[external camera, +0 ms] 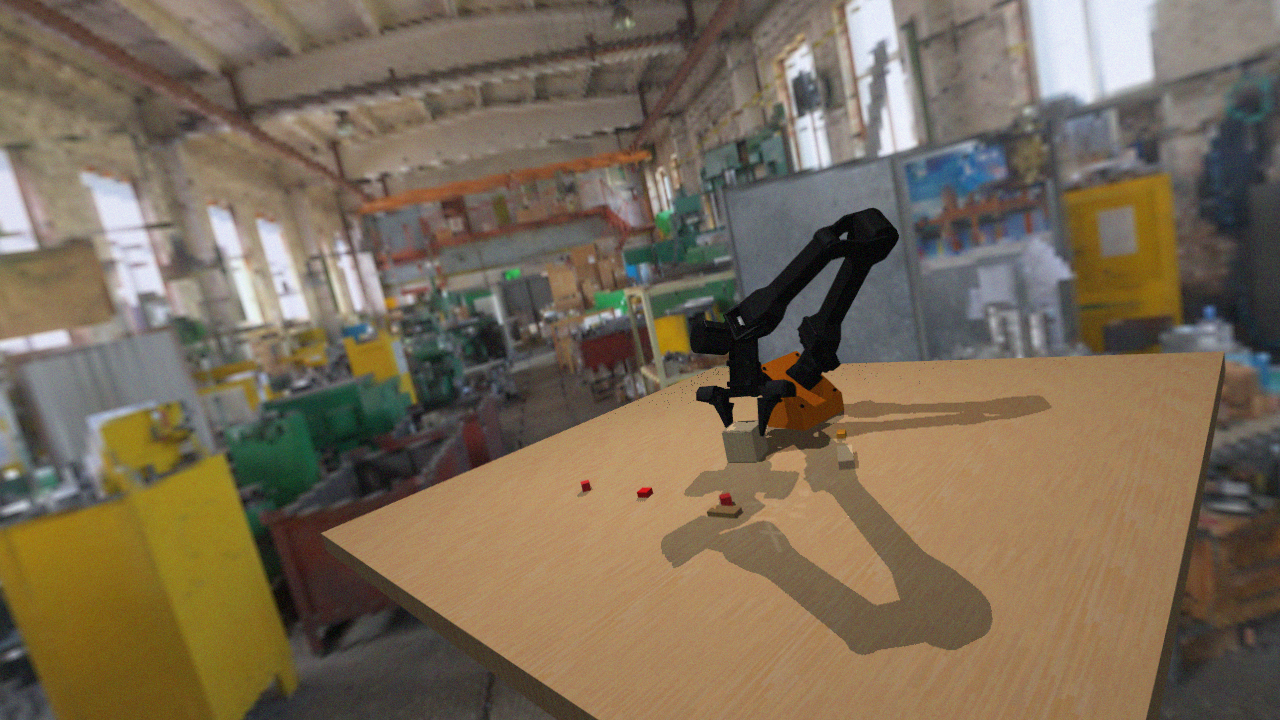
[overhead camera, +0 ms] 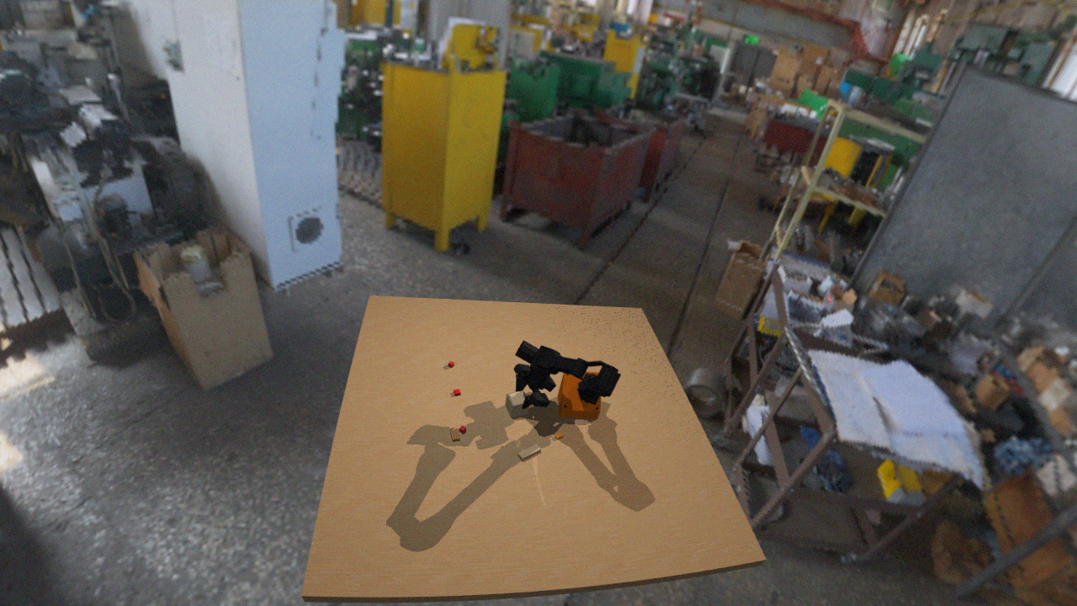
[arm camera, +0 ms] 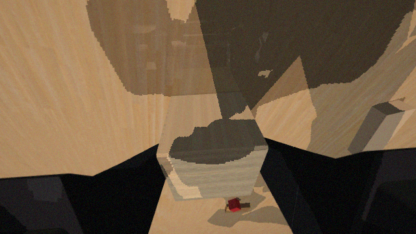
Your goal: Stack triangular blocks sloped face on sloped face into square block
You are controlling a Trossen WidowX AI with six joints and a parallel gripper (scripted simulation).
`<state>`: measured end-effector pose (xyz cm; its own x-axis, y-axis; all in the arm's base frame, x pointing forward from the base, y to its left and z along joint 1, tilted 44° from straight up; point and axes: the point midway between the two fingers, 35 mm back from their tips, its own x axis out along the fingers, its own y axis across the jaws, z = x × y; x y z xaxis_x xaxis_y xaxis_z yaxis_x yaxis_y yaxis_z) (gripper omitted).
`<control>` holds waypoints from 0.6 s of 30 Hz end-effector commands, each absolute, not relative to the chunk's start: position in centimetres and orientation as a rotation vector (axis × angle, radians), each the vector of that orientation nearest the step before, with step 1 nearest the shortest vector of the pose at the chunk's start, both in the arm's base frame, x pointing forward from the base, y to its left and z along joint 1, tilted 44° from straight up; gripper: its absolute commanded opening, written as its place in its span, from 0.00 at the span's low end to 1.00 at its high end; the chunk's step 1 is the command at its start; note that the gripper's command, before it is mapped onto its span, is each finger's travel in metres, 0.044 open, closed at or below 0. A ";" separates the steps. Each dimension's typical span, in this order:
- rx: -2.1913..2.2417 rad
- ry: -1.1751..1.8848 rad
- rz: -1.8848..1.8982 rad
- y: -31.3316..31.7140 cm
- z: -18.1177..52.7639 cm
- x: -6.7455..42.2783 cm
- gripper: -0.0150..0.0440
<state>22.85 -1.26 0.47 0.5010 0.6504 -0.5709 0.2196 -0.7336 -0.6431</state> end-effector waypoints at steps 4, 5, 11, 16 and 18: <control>-2.252 -0.717 1.147 -1.3 0.6 22.9 0.25; -2.252 -0.717 1.147 -1.3 0.5 22.9 0.25; -2.254 -0.719 1.146 -1.2 0.5 23.0 0.25; -2.255 -0.722 1.146 -1.1 0.4 23.0 0.25; -2.255 -0.719 1.154 -1.2 0.4 22.9 0.25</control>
